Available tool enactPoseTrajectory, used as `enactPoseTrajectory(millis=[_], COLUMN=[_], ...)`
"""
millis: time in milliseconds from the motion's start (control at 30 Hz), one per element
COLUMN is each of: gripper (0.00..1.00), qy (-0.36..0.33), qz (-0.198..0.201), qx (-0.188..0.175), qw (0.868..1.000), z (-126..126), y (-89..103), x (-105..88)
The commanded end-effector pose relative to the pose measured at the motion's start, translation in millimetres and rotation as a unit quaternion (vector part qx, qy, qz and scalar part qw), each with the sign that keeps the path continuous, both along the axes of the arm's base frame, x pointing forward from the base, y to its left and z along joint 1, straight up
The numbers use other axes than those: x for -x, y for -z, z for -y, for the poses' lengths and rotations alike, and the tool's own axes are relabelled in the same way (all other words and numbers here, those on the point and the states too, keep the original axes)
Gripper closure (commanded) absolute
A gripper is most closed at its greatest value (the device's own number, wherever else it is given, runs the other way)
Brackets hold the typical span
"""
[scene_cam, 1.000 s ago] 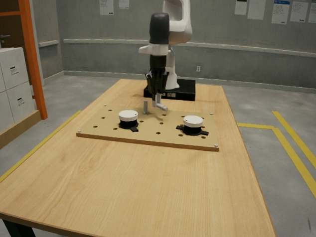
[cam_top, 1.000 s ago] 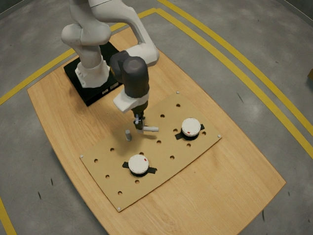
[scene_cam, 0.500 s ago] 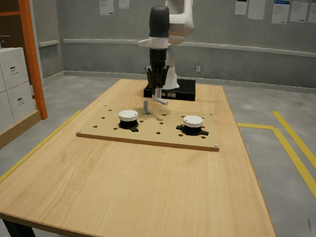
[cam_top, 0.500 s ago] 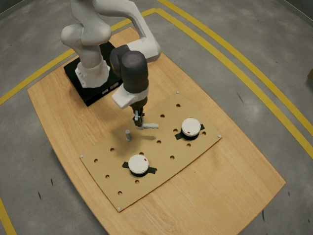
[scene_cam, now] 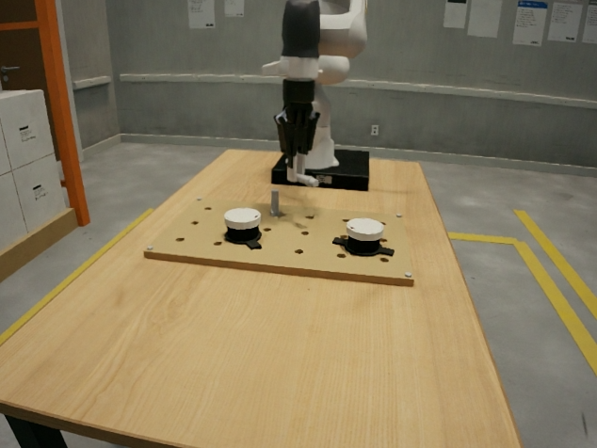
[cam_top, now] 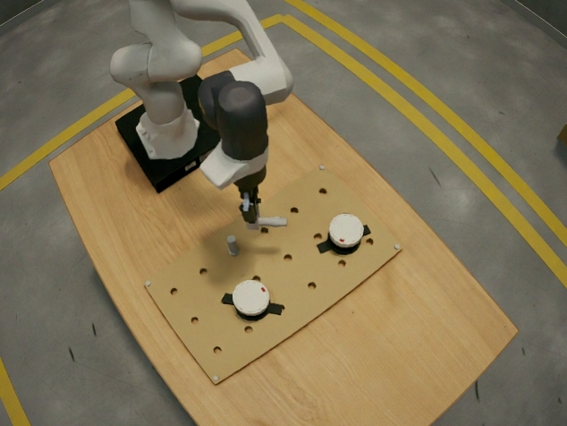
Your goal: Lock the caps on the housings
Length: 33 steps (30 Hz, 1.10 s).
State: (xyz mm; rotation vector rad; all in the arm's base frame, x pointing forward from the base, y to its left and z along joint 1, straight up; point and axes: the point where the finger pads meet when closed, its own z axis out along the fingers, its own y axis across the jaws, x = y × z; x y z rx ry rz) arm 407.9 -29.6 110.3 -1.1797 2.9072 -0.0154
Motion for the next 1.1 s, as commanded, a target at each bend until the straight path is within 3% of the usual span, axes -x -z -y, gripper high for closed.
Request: enactPoseTrajectory(millis=[0,600,1067], gripper=[0.90,0.90,0.90], qy=[-0.008,-0.008,-0.008], qz=[-0.004,-0.004,-0.004], qx=[-0.004,-0.004,-0.004], qw=[1.000,1.000,1.000], z=[-2,-2,-2], y=[-8.4,-34.2,-41.6], x=[2.0,2.0,2.0])
